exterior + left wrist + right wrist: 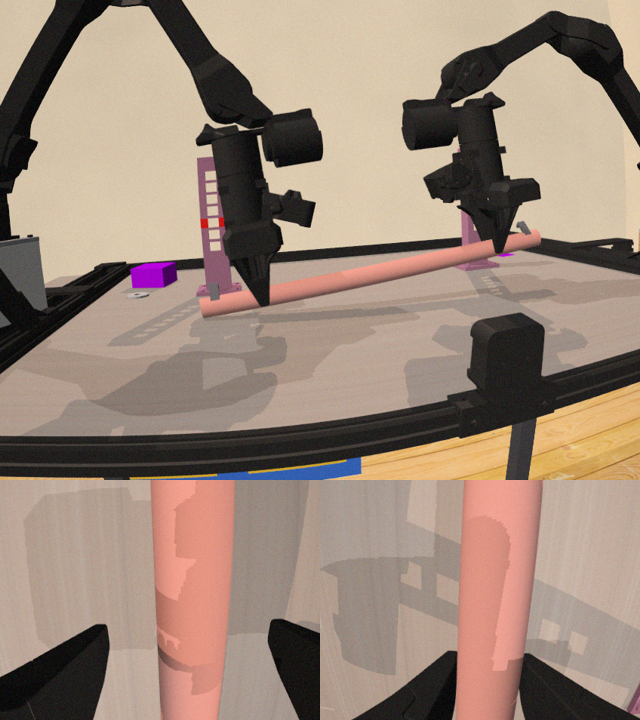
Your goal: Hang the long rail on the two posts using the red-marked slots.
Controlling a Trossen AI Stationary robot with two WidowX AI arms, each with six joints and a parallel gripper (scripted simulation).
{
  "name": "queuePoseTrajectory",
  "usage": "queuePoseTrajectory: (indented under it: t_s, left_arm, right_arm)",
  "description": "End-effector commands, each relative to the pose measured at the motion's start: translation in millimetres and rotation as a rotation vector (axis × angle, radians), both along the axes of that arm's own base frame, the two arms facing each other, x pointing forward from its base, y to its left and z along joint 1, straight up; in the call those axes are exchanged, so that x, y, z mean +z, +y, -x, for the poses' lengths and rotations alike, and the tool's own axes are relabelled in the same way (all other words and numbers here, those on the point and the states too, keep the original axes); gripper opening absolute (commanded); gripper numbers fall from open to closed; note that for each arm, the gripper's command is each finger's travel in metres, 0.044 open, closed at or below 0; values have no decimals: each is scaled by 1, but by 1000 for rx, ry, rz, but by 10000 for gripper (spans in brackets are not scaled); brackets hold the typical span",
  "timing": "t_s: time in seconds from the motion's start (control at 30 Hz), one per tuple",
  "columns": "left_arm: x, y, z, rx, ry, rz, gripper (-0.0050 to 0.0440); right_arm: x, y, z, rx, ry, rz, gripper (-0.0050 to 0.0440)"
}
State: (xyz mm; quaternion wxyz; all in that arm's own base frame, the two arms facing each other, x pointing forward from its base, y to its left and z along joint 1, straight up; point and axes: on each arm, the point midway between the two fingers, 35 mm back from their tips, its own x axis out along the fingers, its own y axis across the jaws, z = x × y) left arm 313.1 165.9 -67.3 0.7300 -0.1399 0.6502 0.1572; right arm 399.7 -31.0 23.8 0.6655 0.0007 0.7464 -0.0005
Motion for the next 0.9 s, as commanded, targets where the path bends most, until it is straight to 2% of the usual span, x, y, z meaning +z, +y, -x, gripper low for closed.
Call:
queuePoseTrajectory:
  t_s: [0.0, 0.07, 0.1, 0.23, 0.63, 0.87]
  left_arm:
    - [0, 0, 0, -2, 1, 0, 384]
    - [0, 0, 0, -2, 1, 0, 432]
    - [0, 0, 0, -2, 1, 0, 440]
    - [3, 0, 0, -2, 1, 0, 440]
    - [46, -4, 8, -2, 1, 0, 440]
    - [50, -2, 5, -2, 1, 0, 440]
  right_arm:
    - [1, 0, -2, -2, -5, 2, 0]
    - [1, 0, -2, -2, -5, 2, 0]
    - [1, 0, -2, -2, -5, 2, 0]
    - [1, 0, -2, -2, -5, 2, 0]
    - [1, 0, -2, -2, -5, 2, 0]
    - [1, 0, -2, -2, -5, 2, 0]
